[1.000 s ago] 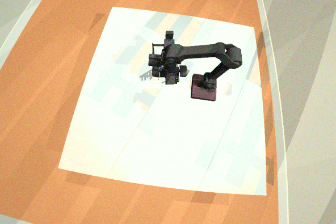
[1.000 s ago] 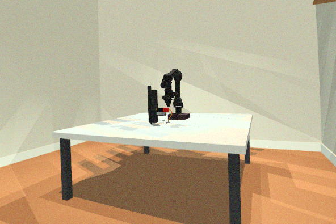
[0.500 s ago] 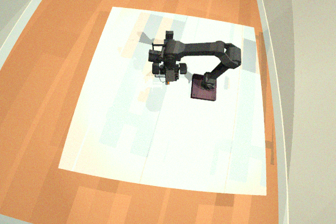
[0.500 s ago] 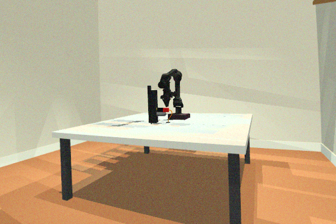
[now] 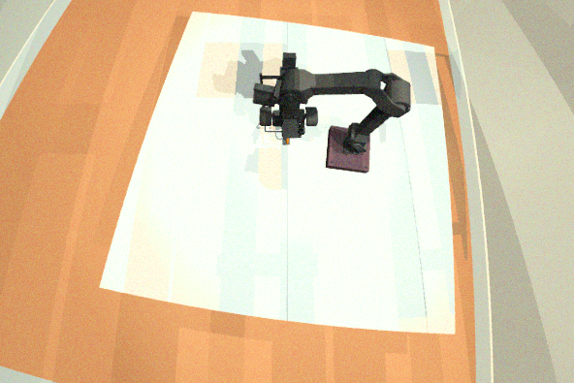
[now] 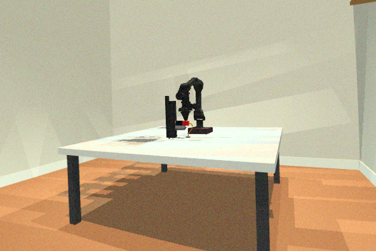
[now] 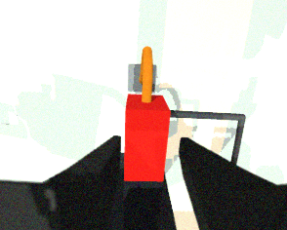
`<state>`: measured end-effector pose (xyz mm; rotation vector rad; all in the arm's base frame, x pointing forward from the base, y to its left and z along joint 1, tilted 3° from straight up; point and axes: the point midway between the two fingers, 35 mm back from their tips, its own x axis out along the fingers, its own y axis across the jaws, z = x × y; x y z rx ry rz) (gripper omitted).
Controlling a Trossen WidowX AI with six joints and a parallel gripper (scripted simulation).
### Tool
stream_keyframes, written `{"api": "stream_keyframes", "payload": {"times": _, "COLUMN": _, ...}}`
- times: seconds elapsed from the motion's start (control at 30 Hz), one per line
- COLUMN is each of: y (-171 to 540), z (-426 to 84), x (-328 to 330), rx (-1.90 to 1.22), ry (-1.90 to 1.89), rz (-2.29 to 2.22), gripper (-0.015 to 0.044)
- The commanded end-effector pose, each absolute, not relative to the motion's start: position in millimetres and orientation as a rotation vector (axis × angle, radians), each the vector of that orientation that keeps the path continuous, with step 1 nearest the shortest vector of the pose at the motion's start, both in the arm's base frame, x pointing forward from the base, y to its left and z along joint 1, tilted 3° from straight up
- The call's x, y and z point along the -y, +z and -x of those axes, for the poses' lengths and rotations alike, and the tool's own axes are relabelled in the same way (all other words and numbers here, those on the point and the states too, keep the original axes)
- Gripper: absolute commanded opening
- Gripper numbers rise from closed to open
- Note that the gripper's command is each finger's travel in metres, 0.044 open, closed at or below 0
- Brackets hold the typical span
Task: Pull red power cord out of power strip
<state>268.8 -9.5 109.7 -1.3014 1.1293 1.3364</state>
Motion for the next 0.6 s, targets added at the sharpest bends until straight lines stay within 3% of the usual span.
{"api": "stream_keyframes", "payload": {"times": 0.0, "y": 105.2, "z": -267.2, "x": 9.3, "rx": -1.13, "ry": 1.345, "rz": 1.299, "gripper": 0.016}}
{"api": "stream_keyframes", "payload": {"times": 0.1, "y": 105.2, "z": -267.2, "x": 9.3, "rx": -1.13, "ry": 1.345, "rz": 1.299, "gripper": 0.016}}
{"api": "stream_keyframes", "payload": {"times": 0.2, "y": 107.8, "z": -268.5, "x": 9.6, "rx": -1.13, "ry": 1.337, "rz": 1.301, "gripper": 0.0081}}
{"api": "stream_keyframes", "payload": {"times": 0.57, "y": 107.8, "z": -268.5, "x": 9.6, "rx": -1.13, "ry": 1.337, "rz": 1.301, "gripper": 0.0008}}
